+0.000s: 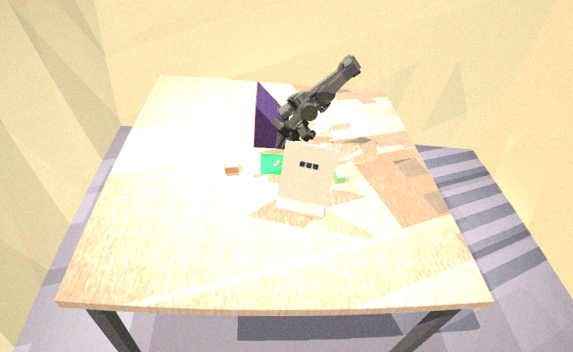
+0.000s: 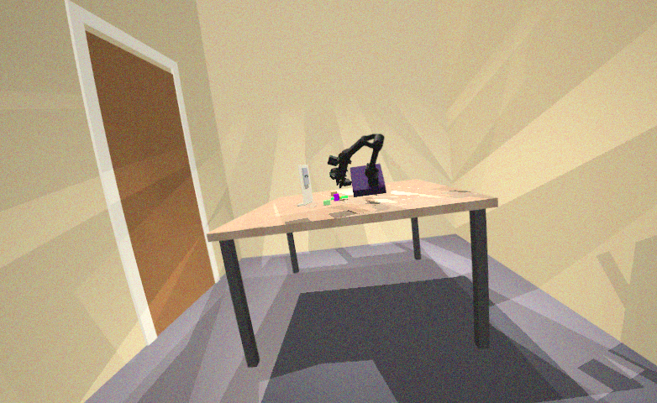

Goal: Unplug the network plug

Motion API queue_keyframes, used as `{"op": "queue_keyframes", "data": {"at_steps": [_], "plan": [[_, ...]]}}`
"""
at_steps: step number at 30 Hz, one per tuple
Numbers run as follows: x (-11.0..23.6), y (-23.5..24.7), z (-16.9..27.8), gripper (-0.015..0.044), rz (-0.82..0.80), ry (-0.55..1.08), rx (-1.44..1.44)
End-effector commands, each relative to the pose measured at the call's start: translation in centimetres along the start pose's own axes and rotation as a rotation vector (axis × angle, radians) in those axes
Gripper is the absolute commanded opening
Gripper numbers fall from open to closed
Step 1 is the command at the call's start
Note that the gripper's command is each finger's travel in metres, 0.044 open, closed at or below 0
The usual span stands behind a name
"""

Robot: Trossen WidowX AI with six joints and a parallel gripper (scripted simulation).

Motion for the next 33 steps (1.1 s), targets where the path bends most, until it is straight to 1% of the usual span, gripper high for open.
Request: {"op": "queue_keyframes", "data": {"at_steps": [1,27,28,29,33], "plan": [[0.8,-0.5,-0.3,0.0156,0.002,-0.009,0.003],[4.2,-2.3,-0.4,0.0156,0.001,-0.011,0.003],[4.3,-2.3,-0.4,0.0156,0.001,-0.011,0.003],[3.7,-2.1,-0.2,0.0156,-0.001,-0.002,-0.001],[4.5,-2.7,-0.5,0.0156,0.0,-0.001,0.0]]}}
Point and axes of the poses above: the point midway between the two fingers, 35 mm back from their tips, its own x axis back along the fingers, its own y axis across the jaws, z = x × y, the point moved 8 cm from there along x, back along the fingers, and after that the axes turned 13 degrees about -x, right-handed, at the moved point
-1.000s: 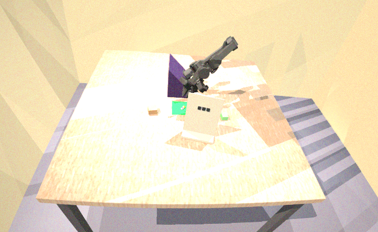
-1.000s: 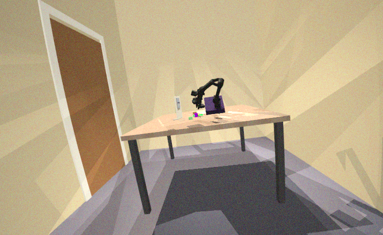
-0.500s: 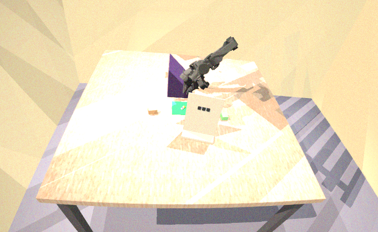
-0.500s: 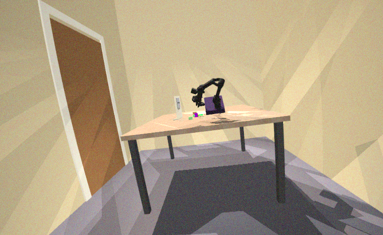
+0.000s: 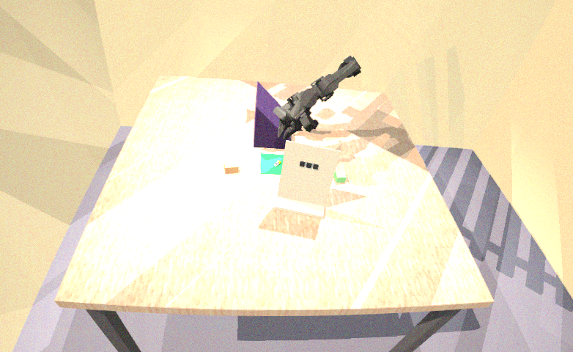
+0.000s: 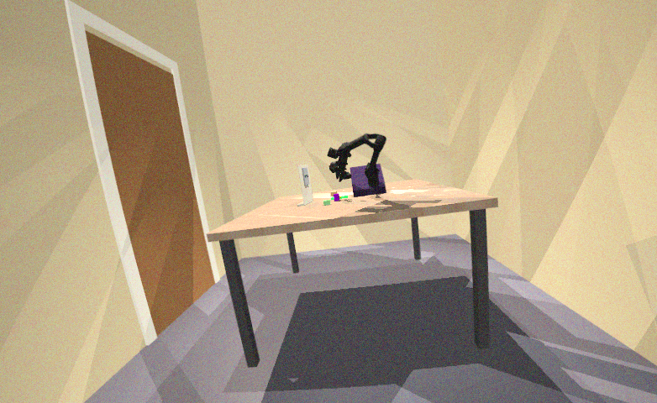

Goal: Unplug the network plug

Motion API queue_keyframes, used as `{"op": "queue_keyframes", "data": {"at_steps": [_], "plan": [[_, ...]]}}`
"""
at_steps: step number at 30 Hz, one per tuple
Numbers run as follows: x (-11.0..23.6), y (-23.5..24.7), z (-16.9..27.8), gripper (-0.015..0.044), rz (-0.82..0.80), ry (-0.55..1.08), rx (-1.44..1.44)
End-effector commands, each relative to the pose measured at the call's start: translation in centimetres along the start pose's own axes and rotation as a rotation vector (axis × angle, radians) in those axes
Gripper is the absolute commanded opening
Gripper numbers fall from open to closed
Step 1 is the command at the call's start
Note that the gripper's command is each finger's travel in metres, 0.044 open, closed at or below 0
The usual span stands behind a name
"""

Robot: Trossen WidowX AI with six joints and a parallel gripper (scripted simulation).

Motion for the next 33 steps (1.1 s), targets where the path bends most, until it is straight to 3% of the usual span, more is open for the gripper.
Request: {"op": "queue_keyframes", "data": {"at_steps": [1,33], "plan": [[0.9,-0.7,-0.4,0.0156,0.003,-0.003,0.001],[8.7,-5.8,-1.4,0.0156,0.005,-0.01,0.004]]}}
Point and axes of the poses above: the point midway between the two fingers, 35 mm back from their tips, its own x axis back along the fingers, its own y axis across the jaws, z = x × y, the point moved 8 cm from there along x, back along the fingers, and after that the axes turned 13 degrees about -x, right-handed, at the moved point
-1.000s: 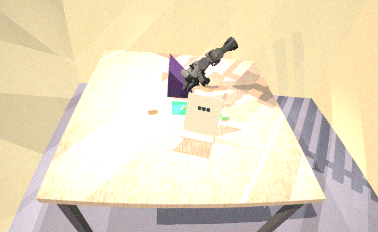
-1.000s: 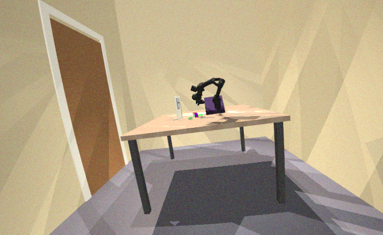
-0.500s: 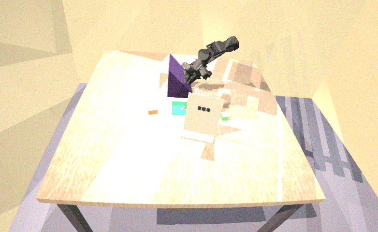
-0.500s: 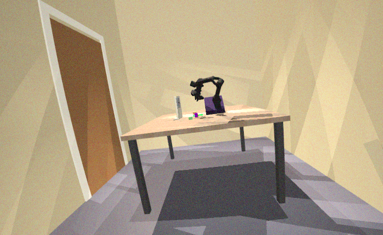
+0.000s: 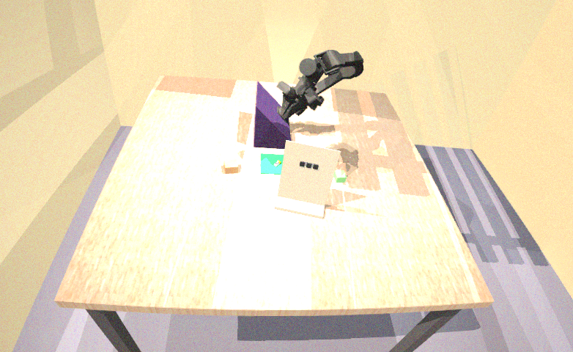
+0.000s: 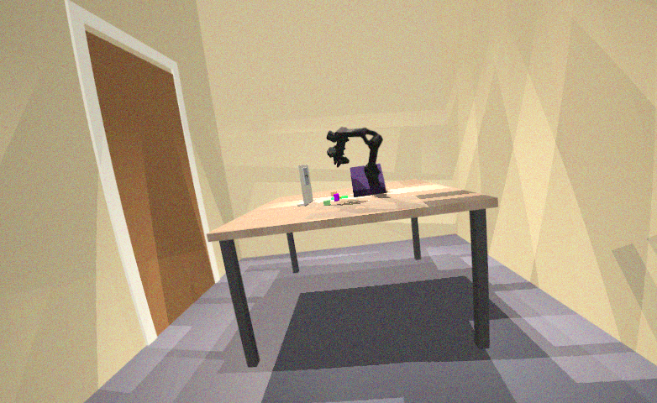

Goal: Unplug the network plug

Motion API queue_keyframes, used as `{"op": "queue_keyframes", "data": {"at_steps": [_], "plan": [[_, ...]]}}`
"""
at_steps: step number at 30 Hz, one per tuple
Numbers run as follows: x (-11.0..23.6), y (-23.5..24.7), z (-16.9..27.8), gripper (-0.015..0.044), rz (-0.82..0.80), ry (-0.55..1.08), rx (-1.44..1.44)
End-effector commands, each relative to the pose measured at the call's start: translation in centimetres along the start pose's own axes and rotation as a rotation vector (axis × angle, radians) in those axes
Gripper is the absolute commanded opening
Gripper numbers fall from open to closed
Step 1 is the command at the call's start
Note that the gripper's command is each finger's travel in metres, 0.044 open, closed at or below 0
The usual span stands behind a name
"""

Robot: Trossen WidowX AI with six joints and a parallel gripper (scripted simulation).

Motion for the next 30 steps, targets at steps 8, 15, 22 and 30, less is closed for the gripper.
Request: {"op": "queue_keyframes", "data": {"at_steps": [8,15,22,30], "plan": [[0.58,-0.33,-0.09,0.0366,-0.002,-0.004,0.003],[0.58,-0.33,-0.09,0.044,-0.002,-0.004,0.003],[0.58,-0.33,-0.09,0.044,-0.002,-0.004,0.003],[0.58,-0.33,-0.09,0.044,-0.002,-0.004,0.003]]}}
Point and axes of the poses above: the point midway between the two fingers, 35 mm back from their tips, its own x axis back along the fingers, its own y axis across the jaws, z = x × y, the point moved 8 cm from there along x, back along the fingers, and after that the axes turned 13 degrees about -x, right-handed, at the moved point
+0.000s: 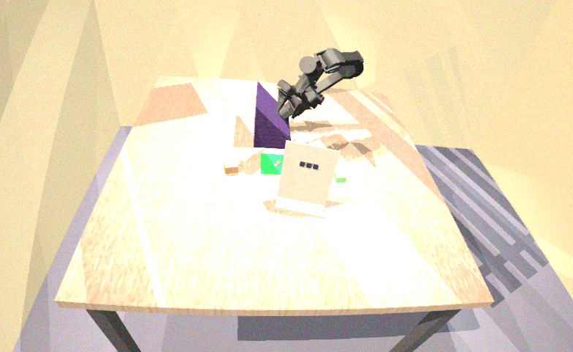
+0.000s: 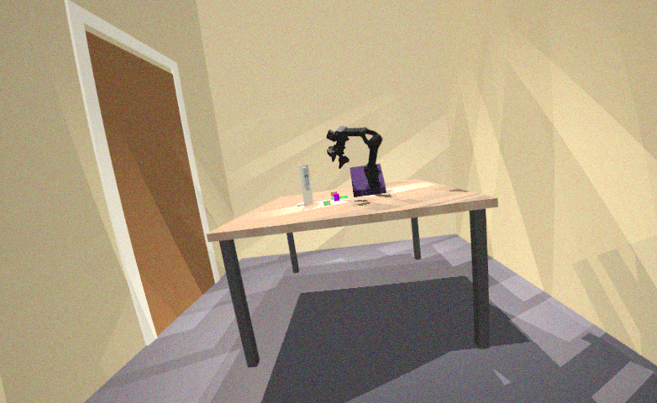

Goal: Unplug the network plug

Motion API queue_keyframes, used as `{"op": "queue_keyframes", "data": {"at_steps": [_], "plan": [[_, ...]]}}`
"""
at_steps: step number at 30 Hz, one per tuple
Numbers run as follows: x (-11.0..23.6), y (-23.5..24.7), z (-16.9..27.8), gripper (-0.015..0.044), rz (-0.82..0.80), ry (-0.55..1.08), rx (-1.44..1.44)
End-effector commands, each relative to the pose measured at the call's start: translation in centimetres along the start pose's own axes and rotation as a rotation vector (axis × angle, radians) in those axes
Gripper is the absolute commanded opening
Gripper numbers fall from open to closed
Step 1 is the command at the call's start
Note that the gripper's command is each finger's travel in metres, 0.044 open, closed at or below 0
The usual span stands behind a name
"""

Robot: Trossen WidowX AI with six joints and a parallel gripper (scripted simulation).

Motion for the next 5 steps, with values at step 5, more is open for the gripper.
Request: {"op": "queue_keyframes", "data": {"at_steps": [5], "plan": [[0.05,0.0,-0.04,0.044,-0.002,-0.003,0.002]]}}
Point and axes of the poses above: the point midway between the two fingers, 35 mm back from their tips, its own x axis back along the fingers, its own y axis across the jaws, z = x × y, the point moved 8 cm from there along x, back along the fingers, and after that the axes turned 13 degrees about -x, right-handed, at the moved point
